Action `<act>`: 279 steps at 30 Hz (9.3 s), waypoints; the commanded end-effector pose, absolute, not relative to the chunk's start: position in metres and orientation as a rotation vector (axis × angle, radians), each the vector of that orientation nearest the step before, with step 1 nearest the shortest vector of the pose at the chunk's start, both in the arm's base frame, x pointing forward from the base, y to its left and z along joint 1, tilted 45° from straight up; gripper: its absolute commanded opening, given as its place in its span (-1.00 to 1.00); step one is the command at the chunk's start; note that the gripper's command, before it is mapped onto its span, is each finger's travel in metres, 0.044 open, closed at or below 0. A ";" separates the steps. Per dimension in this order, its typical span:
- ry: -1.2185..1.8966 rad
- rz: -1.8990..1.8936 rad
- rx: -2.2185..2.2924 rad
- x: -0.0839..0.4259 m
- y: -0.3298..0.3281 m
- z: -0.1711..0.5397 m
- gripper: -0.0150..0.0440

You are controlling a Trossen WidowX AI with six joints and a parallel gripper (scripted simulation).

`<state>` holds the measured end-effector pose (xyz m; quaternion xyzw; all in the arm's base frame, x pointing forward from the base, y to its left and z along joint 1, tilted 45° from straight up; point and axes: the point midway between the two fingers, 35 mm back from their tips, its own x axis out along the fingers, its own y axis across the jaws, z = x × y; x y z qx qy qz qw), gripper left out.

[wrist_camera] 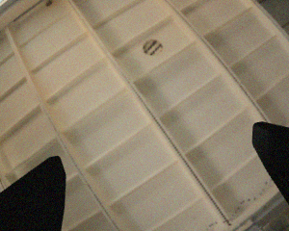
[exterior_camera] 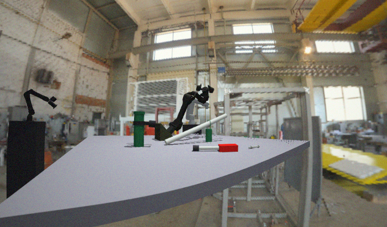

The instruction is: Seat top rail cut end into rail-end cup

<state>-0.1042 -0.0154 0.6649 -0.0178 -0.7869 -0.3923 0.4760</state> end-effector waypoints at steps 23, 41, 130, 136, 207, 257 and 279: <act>-2.241 -0.274 -0.678 -0.078 0.190 0.646 1.00; -1.695 0.439 -1.186 0.120 0.299 0.578 1.00; 0.708 0.708 -0.462 0.228 -0.299 0.015 1.00; 0.689 0.732 -0.525 0.228 -0.302 0.009 1.00; 0.684 0.731 -0.526 0.272 -0.239 -0.076 1.00; 0.514 0.826 -0.657 0.252 -0.233 -0.074 -0.49; 0.432 0.868 -0.718 0.242 -0.232 -0.074 -0.49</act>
